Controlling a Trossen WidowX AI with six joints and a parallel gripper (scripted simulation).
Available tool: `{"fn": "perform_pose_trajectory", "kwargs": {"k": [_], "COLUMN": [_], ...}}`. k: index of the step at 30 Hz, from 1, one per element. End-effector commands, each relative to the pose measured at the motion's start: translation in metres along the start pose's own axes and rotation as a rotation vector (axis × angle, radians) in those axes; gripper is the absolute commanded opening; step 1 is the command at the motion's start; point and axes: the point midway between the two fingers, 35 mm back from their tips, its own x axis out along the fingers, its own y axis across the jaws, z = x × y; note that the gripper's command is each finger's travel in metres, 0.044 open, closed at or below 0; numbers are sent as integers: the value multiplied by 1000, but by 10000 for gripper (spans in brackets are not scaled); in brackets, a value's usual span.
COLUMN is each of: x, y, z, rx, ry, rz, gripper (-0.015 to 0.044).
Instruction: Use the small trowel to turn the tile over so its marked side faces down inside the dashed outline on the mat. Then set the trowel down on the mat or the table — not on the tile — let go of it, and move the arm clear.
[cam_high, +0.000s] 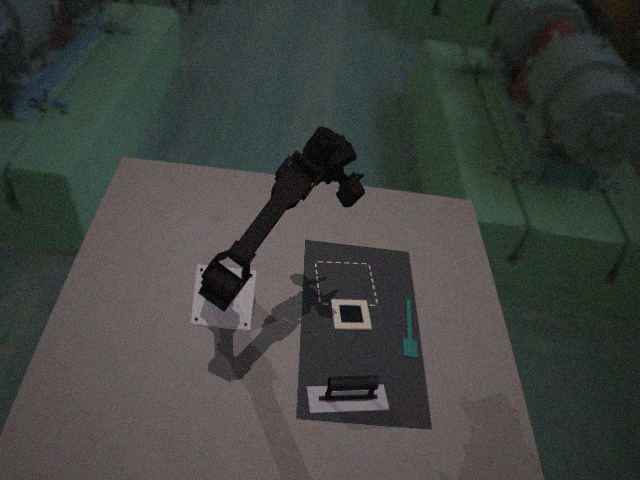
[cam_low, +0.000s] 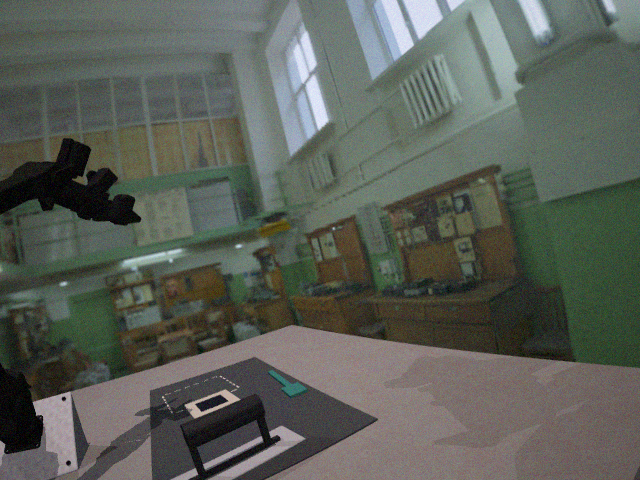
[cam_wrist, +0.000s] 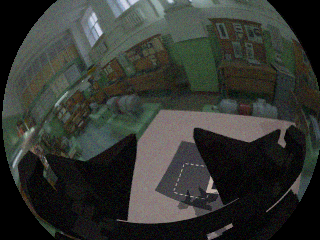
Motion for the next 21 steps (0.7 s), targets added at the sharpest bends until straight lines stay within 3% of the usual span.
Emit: {"fn": "perform_pose_trajectory", "kwargs": {"k": [1, 11, 21], "x": [14, 34, 26], "y": [-40, -148, -244], "z": [-8, -46, -93], "rx": [2, 85, 167], "ry": [71, 259, 454], "rz": [-90, -295, -454], "gripper": [270, 270, 270]}}
